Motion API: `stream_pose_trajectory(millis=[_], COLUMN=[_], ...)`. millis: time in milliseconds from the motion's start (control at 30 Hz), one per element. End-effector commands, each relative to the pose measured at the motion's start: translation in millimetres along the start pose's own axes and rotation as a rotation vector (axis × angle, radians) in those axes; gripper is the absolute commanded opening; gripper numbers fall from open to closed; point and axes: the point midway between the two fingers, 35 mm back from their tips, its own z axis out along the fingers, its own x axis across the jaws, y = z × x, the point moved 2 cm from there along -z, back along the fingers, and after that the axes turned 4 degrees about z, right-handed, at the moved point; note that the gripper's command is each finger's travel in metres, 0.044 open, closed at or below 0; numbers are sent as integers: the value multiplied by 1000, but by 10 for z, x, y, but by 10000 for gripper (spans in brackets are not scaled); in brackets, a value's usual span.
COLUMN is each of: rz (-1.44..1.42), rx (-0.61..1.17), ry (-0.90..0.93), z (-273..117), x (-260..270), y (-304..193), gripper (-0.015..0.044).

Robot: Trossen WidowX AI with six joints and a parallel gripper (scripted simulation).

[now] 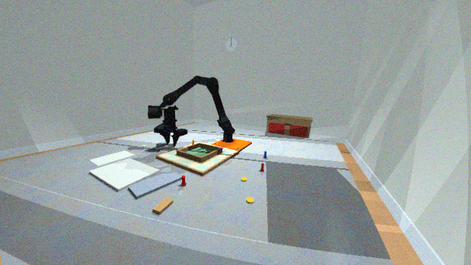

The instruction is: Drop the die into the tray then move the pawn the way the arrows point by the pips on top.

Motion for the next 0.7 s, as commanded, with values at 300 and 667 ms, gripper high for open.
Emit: stream_pose_trajectory(millis=[300, 667], rz=[6, 6], rx=[-4, -4], ry=[2, 1], z=[-29, -657], x=[-3, -46], y=[9, 16], gripper=[0, 0])
